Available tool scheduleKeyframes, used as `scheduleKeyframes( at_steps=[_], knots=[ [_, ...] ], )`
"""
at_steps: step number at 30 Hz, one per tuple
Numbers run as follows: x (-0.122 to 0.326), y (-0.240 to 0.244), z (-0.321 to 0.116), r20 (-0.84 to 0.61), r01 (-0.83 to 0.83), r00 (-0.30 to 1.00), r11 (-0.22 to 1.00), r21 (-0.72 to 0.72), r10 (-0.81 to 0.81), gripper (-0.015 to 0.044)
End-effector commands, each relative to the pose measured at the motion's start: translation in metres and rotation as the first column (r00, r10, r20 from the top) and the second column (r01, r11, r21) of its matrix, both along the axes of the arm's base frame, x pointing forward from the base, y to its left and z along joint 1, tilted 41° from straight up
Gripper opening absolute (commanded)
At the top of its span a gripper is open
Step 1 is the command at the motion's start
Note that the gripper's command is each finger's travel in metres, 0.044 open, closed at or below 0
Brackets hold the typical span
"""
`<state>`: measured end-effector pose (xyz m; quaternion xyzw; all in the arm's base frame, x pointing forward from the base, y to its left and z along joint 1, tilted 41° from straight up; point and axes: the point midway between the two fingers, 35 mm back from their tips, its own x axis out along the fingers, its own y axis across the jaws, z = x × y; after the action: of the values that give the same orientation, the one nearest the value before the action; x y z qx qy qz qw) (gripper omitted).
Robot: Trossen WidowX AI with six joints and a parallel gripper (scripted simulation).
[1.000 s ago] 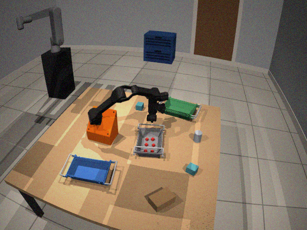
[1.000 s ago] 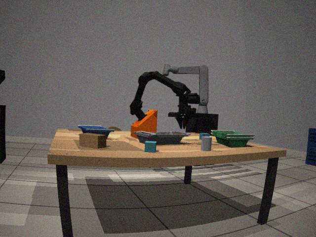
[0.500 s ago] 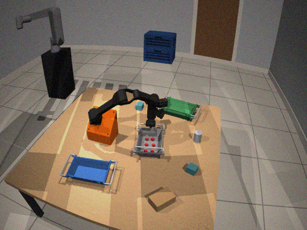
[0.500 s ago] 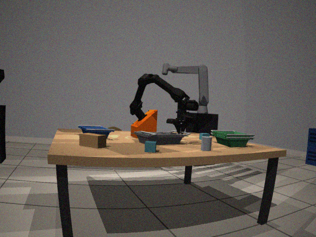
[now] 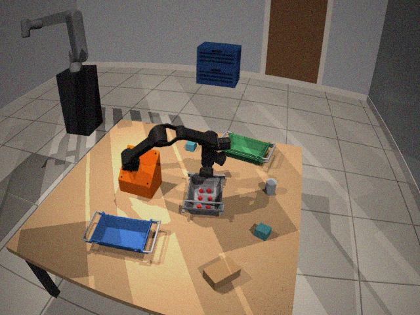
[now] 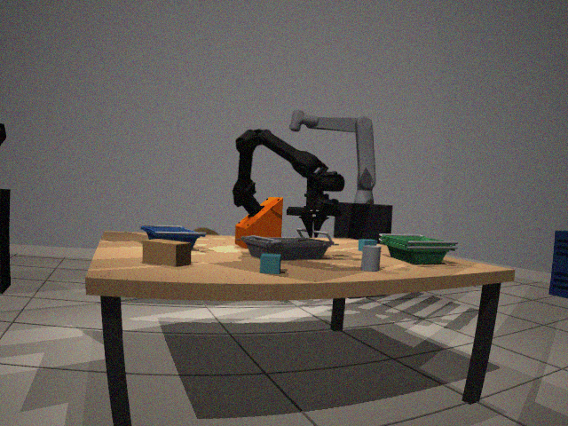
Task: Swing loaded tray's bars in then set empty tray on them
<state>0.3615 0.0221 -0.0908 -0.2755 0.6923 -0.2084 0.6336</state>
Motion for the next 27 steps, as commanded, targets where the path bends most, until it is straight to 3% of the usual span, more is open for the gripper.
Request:
scheduleKeyframes(
  at_steps=[1, 13, 27],
  knots=[
    [-0.003, -0.018, -0.001, -0.012, -0.002, 1.0, 1.0, -0.008, 0.002, 0.0084],
    [0.002, 0.01, 0.03, -0.012, -0.002, 1.0, 1.0, -0.006, 0.002, 0.0084],
    [-0.001, 0.003, 0.023, -0.024, -0.005, 1.0, 1.0, -0.013, 0.004, 0.0084]
  ],
)
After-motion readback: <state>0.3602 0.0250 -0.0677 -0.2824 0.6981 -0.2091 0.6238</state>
